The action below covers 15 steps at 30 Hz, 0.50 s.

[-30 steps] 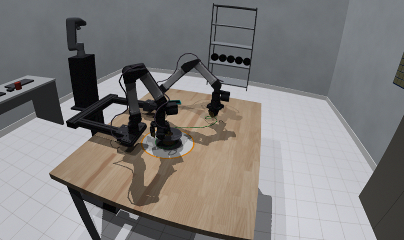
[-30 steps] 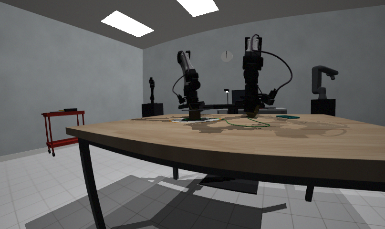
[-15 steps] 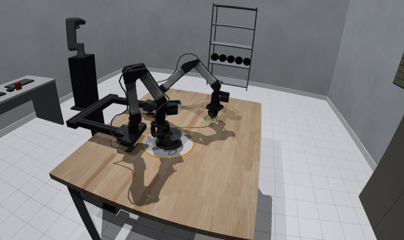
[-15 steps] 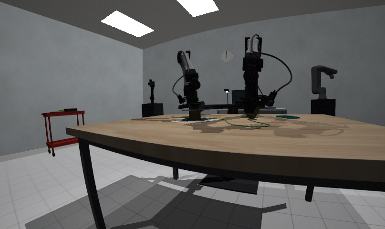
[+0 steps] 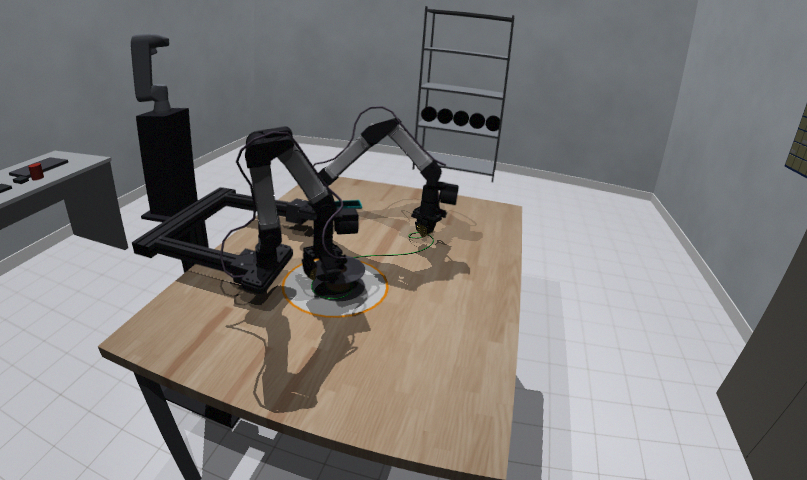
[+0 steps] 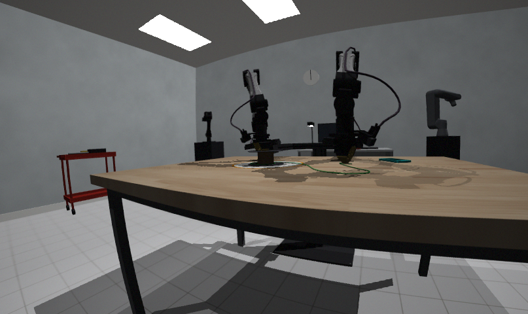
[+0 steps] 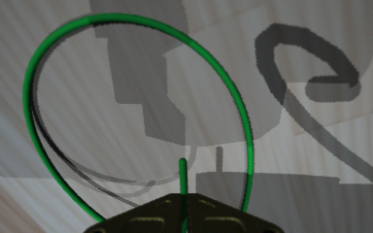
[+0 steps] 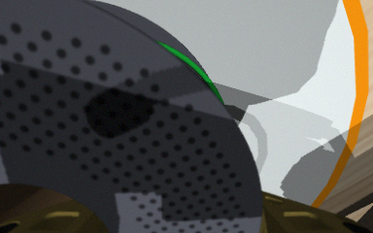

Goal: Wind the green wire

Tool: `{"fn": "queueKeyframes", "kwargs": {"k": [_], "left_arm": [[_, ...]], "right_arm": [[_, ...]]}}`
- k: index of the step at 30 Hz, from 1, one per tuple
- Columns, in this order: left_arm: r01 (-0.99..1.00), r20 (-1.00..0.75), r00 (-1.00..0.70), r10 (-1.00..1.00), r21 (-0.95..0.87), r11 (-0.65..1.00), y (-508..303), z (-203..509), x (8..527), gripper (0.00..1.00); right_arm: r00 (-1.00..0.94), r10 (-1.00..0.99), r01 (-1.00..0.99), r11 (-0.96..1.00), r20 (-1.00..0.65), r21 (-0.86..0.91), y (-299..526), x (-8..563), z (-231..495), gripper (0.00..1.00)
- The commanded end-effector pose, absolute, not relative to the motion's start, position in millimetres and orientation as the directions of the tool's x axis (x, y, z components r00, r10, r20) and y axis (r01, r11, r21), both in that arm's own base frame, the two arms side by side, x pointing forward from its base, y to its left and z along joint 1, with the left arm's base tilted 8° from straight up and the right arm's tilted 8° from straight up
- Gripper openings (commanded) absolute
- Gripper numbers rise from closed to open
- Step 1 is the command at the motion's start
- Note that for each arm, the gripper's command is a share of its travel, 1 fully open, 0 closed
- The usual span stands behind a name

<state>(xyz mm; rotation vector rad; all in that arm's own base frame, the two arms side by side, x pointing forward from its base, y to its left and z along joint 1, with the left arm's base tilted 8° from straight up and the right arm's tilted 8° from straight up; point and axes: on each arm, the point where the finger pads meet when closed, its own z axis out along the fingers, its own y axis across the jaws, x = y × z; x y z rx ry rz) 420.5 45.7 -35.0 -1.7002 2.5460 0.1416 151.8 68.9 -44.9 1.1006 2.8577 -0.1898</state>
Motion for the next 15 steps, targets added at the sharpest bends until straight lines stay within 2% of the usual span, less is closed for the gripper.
{"fn": "queueKeyframes", "kwargs": {"k": [1, 10, 12, 13, 15], "left_arm": [[-0.928, -0.136, -0.368, -0.920, -0.003, 0.372, 46, -21, 428, 0.00], [-0.945, -0.136, -0.322, -0.937, -0.010, 0.327, 47, -19, 428, 0.00], [-0.945, -0.136, -0.322, -0.937, -0.010, 0.327, 47, -19, 428, 0.00], [-0.951, -0.136, -0.304, -0.943, -0.013, 0.308, 47, -18, 428, 0.00], [-0.951, -0.136, -0.303, -0.943, -0.013, 0.307, 47, -18, 428, 0.00]], "right_arm": [[-0.908, 0.407, 0.416, 0.905, -0.101, -0.092, 62, 174, -43, 0.56], [-0.997, -0.060, -0.053, 0.988, -0.045, -0.143, 63, 227, -40, 0.56], [-0.997, -0.060, -0.053, 0.988, -0.045, -0.143, 63, 227, -40, 0.56], [-0.979, -0.199, -0.193, 0.970, -0.031, -0.147, 66, 231, -40, 0.56], [-0.952, -0.305, -0.299, 0.942, -0.016, -0.153, 75, 238, -41, 0.56]]}}
